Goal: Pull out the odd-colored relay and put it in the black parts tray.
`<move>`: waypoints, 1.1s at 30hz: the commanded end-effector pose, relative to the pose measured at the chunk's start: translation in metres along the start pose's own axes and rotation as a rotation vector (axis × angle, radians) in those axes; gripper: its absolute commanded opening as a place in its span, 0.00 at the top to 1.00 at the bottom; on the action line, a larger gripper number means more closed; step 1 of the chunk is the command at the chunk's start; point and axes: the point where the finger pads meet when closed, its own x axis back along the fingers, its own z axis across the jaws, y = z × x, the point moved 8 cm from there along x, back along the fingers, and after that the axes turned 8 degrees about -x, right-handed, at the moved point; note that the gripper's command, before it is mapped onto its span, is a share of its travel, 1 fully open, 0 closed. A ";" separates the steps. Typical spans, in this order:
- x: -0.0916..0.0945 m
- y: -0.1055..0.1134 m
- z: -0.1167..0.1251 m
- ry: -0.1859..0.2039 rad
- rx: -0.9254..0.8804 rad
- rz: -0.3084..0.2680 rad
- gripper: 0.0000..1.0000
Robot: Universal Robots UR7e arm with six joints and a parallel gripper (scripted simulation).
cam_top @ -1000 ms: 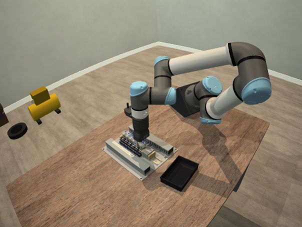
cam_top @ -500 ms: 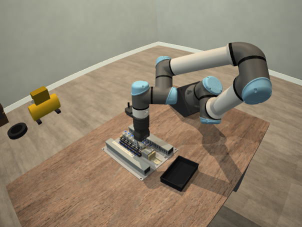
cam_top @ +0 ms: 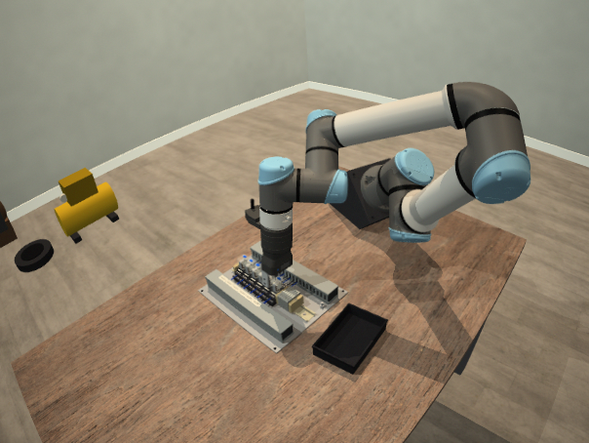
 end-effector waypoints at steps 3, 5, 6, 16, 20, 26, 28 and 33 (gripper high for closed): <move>0.000 0.000 -0.001 0.003 0.000 0.001 1.00; 0.000 0.000 -0.002 0.012 0.000 0.002 1.00; 0.000 0.000 -0.002 0.012 0.000 0.002 1.00; 0.000 0.000 -0.004 0.033 0.001 0.005 1.00; 0.000 0.000 -0.004 0.038 0.001 0.006 1.00; 0.000 0.001 -0.006 0.050 0.001 0.007 1.00; 0.000 0.001 -0.006 0.054 0.001 0.008 1.00; 0.000 0.001 -0.006 0.058 0.001 0.009 1.00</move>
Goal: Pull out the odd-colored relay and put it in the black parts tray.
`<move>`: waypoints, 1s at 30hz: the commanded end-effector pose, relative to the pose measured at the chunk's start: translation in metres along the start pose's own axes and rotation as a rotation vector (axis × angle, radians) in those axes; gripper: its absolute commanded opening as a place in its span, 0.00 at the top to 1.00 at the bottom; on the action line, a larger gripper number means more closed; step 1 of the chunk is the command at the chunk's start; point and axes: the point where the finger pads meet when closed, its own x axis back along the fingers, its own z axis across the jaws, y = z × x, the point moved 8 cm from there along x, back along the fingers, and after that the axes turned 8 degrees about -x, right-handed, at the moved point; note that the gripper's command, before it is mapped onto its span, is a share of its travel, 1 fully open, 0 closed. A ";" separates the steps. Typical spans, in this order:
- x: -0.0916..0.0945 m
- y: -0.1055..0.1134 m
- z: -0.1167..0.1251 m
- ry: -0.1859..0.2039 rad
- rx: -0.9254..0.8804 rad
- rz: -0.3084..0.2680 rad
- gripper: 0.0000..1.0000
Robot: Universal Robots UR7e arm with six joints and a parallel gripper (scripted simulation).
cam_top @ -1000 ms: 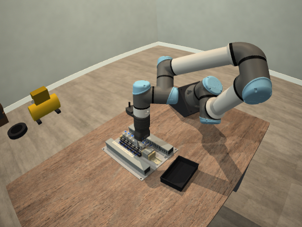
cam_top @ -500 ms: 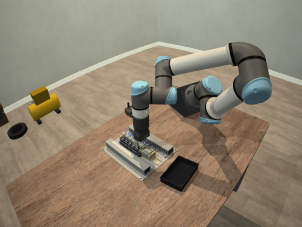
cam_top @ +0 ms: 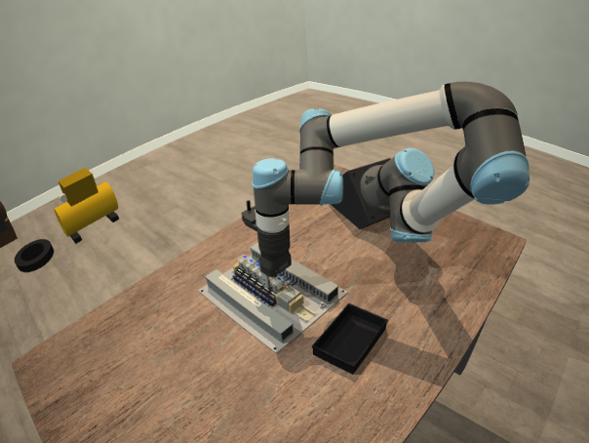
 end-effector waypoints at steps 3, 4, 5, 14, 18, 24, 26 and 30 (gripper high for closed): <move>0.000 0.000 -0.001 0.006 0.000 0.001 1.00; 0.000 0.000 -0.001 0.009 0.000 0.002 1.00; 0.000 0.000 -0.002 0.012 0.000 0.002 1.00; 0.001 0.000 -0.004 0.029 0.000 0.005 1.00; 0.001 0.000 -0.004 0.030 0.000 0.005 1.00; 0.001 0.000 -0.005 0.041 0.000 0.006 1.00; 0.001 0.001 -0.005 0.044 0.000 0.007 1.00; 0.001 0.001 -0.006 0.054 0.000 0.008 1.00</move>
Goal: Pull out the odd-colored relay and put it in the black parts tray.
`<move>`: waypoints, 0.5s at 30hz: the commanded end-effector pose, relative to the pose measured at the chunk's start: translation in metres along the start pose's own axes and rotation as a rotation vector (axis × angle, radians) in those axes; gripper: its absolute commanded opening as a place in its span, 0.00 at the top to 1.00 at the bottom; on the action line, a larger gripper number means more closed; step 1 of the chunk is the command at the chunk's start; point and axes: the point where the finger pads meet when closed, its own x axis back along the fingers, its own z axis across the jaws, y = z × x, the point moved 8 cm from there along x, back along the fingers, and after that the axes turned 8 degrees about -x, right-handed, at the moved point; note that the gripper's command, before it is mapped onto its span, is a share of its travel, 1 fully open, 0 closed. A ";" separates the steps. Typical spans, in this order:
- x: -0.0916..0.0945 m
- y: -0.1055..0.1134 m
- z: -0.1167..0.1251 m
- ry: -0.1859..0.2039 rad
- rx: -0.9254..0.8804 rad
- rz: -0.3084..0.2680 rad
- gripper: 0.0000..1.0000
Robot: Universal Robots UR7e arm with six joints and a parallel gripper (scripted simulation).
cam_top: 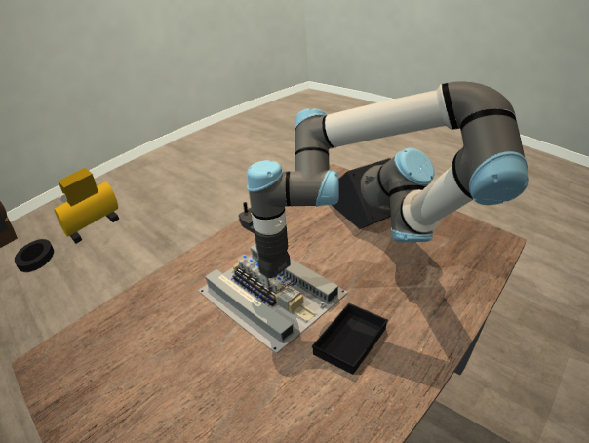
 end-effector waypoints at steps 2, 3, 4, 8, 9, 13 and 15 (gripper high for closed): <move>0.001 0.000 -0.001 0.011 0.000 0.002 1.00; 0.001 0.000 -0.001 0.011 0.000 0.002 1.00; 0.001 0.000 -0.001 0.011 0.000 0.002 1.00; 0.001 0.000 -0.002 0.016 0.000 0.003 1.00; 0.001 0.000 -0.002 0.019 0.000 0.003 1.00; 0.001 0.000 -0.003 0.025 0.000 0.004 1.00; 0.001 0.000 -0.004 0.031 0.000 0.005 1.00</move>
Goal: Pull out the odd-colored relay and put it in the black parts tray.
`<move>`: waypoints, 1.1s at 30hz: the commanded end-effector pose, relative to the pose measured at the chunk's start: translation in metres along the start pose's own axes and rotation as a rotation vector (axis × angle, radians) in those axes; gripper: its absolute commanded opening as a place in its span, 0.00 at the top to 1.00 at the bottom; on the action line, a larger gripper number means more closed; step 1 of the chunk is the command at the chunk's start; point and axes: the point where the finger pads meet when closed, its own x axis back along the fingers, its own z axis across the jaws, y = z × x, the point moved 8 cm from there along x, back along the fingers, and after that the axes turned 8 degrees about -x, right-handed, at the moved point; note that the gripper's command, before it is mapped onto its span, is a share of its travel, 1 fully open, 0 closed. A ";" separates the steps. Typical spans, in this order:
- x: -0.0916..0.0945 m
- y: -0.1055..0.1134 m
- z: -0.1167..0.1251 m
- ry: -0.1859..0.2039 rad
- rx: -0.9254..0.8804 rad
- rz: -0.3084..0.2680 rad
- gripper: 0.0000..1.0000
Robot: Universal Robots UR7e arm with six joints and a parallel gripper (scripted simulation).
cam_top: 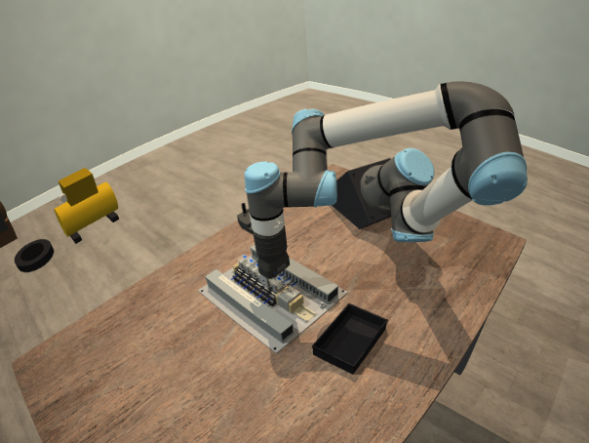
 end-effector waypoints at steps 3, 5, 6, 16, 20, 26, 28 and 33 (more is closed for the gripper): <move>0.001 0.000 -0.002 0.014 0.000 0.003 1.00; 0.001 0.000 -0.002 0.015 0.000 0.003 1.00; 0.001 0.000 -0.002 0.015 0.000 0.003 1.00; 0.001 0.000 -0.004 0.033 0.000 0.005 1.00; 0.001 0.000 -0.005 0.040 0.000 0.006 1.00; 0.001 0.001 -0.005 0.044 0.000 0.007 1.00; 0.001 0.001 -0.006 0.049 0.000 0.008 1.00; 0.001 0.001 -0.007 0.059 0.000 0.009 1.00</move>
